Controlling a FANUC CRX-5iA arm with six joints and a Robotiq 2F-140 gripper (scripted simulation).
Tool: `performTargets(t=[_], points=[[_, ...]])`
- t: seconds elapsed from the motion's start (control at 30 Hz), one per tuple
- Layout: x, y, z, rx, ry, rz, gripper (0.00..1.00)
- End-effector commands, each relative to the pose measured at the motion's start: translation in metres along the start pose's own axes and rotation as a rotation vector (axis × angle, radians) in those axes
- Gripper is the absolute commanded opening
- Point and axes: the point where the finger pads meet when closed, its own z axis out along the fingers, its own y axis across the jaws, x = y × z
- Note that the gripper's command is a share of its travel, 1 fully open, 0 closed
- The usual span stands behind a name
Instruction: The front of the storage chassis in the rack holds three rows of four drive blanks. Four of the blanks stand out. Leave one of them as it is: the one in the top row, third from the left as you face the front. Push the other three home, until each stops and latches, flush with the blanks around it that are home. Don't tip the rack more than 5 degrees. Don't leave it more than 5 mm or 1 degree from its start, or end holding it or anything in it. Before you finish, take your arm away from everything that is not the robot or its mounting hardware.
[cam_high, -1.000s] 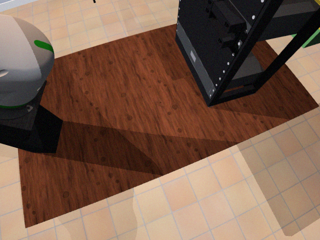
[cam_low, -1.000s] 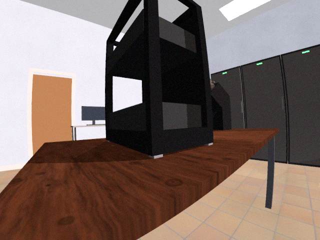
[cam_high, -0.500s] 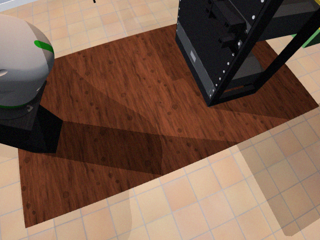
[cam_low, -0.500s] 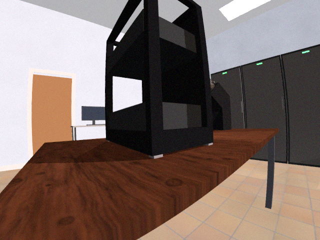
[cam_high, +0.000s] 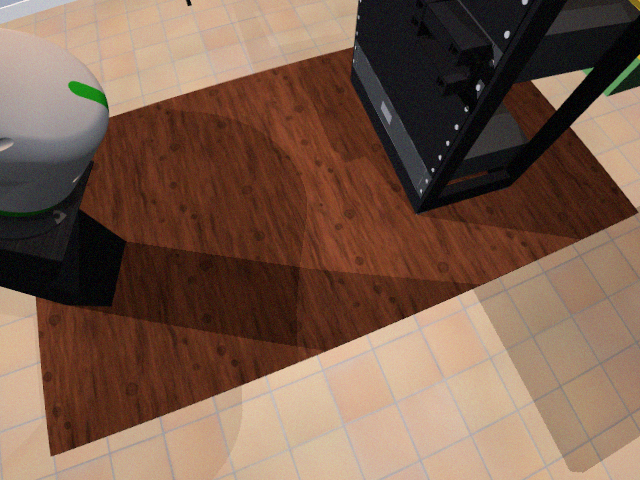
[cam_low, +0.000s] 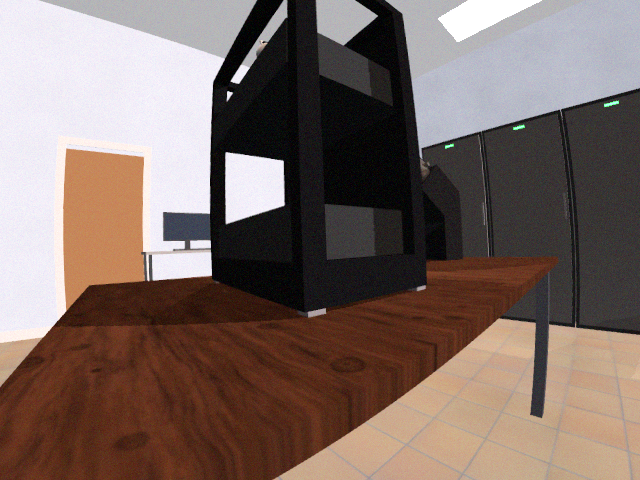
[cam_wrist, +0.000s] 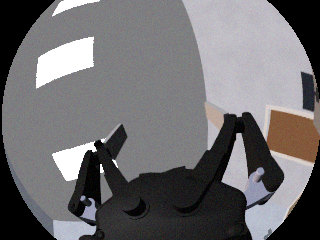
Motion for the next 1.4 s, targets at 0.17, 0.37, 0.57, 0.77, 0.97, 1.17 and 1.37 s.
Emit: performTargets(t=[0.17, 0.37, 0.57, 0.77, 0.97, 1.17, 1.37], points=[[-0.007, -0.082, 0.015, 0.131, 0.0, 0.007, 1.0], [-0.012, -0.155, 0.021, 0.249, 0.003, 0.016, 1.0], [-0.014, -0.225, 0.019, 0.359, 0.008, 0.026, 1.0], [-0.014, -0.282, 0.014, 0.451, 0.013, 0.036, 1.0], [-0.012, -0.348, 0.001, 0.559, 0.021, 0.049, 1.0], [-0.008, -0.416, -0.017, 0.671, 0.032, 0.064, 1.0], [-0.003, -0.471, -0.038, 0.767, 0.042, 0.078, 1.0]])
